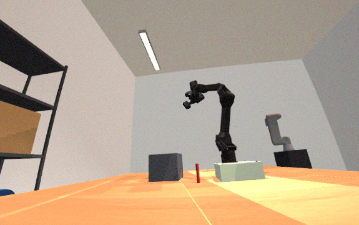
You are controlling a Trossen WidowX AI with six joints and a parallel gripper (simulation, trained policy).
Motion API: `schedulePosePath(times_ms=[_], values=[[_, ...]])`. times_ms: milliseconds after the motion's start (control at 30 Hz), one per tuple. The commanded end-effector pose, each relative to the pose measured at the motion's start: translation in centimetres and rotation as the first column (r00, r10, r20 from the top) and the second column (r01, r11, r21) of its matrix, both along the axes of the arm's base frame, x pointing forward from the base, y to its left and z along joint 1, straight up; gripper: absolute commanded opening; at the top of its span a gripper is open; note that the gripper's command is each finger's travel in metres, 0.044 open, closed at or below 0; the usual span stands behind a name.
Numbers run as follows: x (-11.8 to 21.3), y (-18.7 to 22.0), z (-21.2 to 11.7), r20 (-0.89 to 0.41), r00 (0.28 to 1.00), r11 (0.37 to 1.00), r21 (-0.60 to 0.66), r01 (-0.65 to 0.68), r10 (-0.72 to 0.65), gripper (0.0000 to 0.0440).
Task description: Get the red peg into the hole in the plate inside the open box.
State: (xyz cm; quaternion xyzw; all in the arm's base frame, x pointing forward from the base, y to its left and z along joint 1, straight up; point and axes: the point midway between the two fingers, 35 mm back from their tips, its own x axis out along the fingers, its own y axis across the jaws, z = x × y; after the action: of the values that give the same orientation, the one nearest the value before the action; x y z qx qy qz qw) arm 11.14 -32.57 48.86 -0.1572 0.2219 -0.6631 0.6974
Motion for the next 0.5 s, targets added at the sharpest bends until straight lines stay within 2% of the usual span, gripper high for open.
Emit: schedulePosePath(times_ms=[0, 233, 467], values=[[2.3, 1.2, -0.6, 0.109, 0.992, 0.997, 0.022, -0.074, 0.071, 0.044], [5.8, 3.5, -1.4, 0.277, 0.945, 0.979, 0.056, -0.194, 0.171, 0.044], [8.9, 6.1, -2.5, 0.432, 0.869, 0.945, 0.1, -0.312, 0.241, 0.044]])
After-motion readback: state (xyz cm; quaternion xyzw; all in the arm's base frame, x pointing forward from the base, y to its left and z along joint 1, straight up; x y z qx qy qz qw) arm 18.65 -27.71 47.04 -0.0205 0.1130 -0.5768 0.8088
